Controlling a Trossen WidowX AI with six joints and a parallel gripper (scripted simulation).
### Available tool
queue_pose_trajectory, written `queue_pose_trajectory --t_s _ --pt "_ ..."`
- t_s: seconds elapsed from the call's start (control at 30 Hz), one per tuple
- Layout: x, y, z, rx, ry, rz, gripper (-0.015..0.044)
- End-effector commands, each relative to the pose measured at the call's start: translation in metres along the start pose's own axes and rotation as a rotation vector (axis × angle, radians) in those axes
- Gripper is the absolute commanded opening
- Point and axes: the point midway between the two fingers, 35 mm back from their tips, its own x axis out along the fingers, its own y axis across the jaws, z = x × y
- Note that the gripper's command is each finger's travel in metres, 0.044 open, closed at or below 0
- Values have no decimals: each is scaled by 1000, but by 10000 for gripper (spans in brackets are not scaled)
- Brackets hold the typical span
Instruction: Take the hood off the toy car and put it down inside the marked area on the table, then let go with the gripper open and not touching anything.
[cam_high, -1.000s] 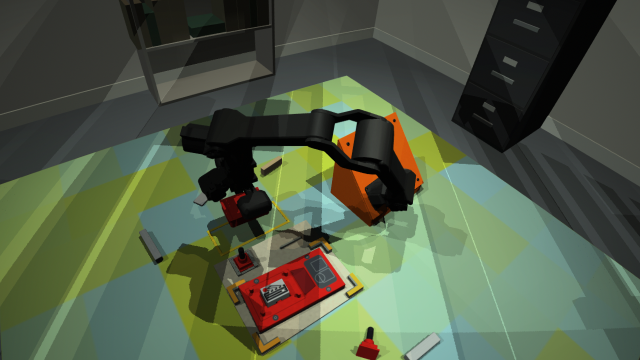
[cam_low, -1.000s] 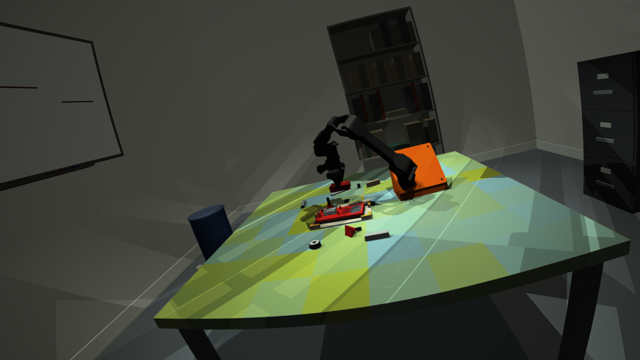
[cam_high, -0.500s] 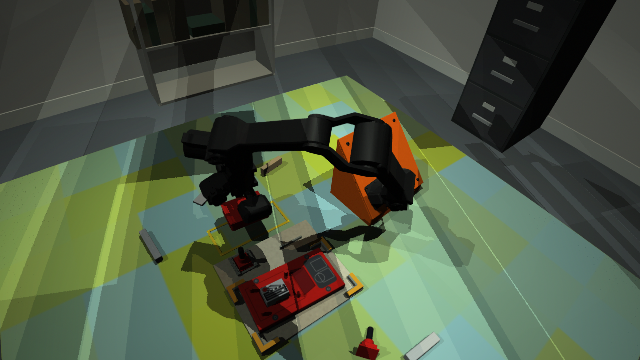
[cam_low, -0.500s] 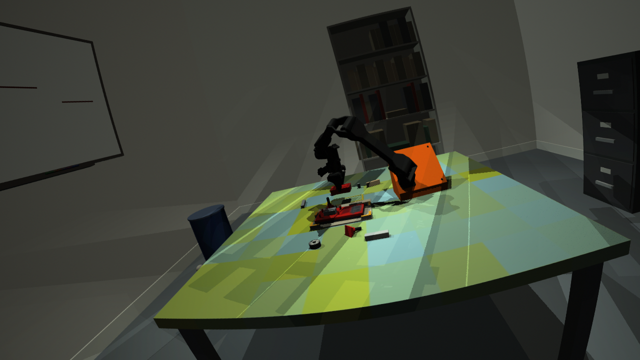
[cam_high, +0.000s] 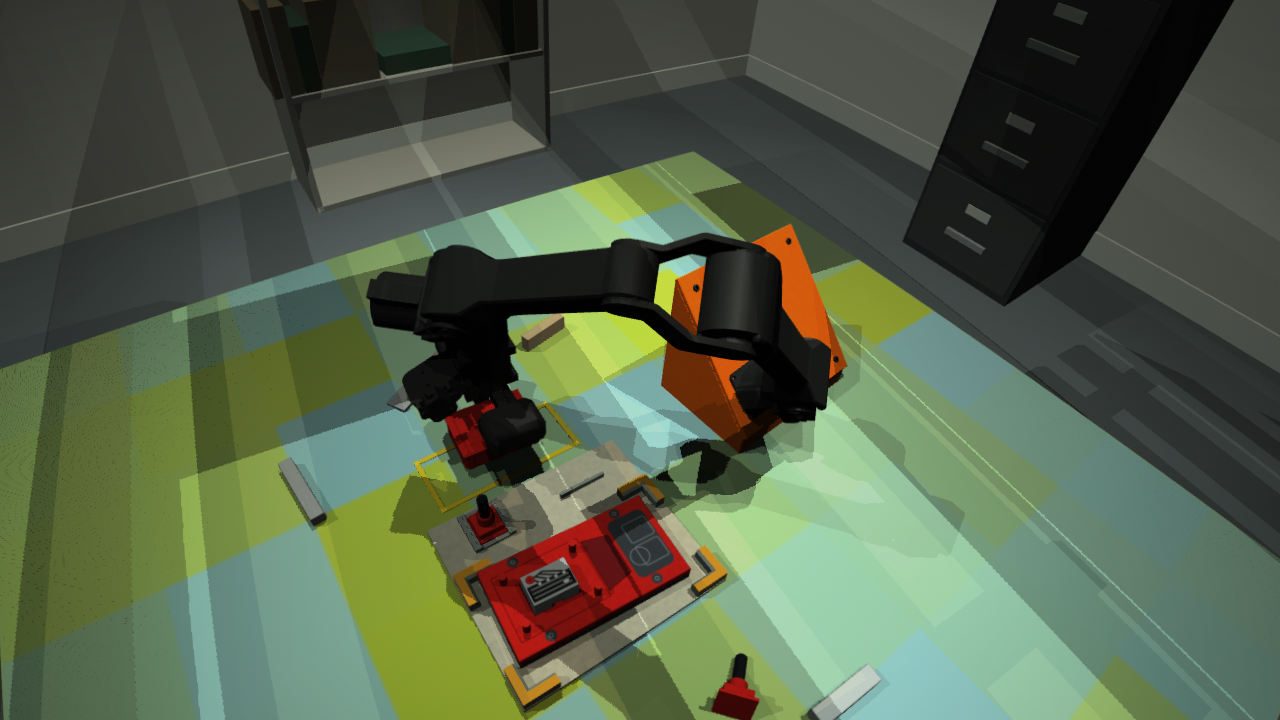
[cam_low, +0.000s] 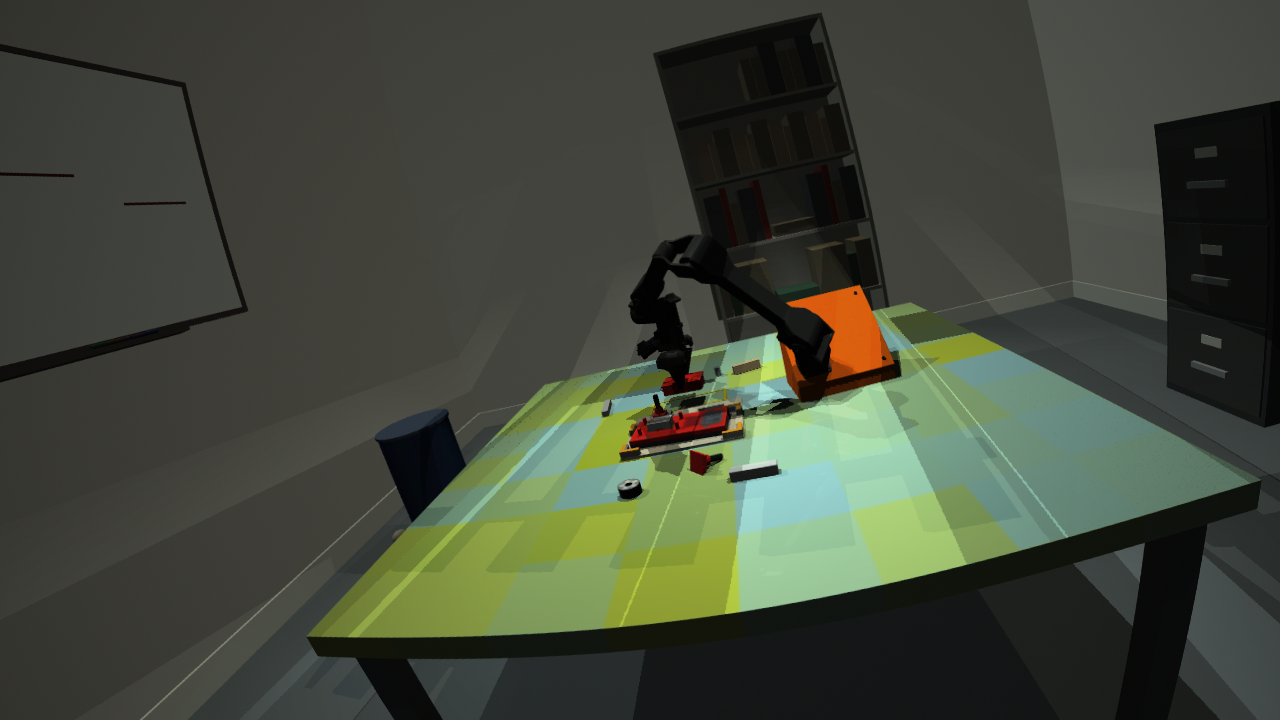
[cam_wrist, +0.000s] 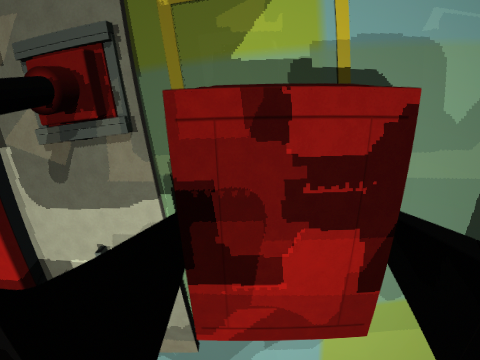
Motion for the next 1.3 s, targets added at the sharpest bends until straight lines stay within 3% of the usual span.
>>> queue_pose_trajectory --t_s 0.0,1.27 --pt "5 1 0 1 0 4 0" --pt "26 2 -1 1 1 5 0"
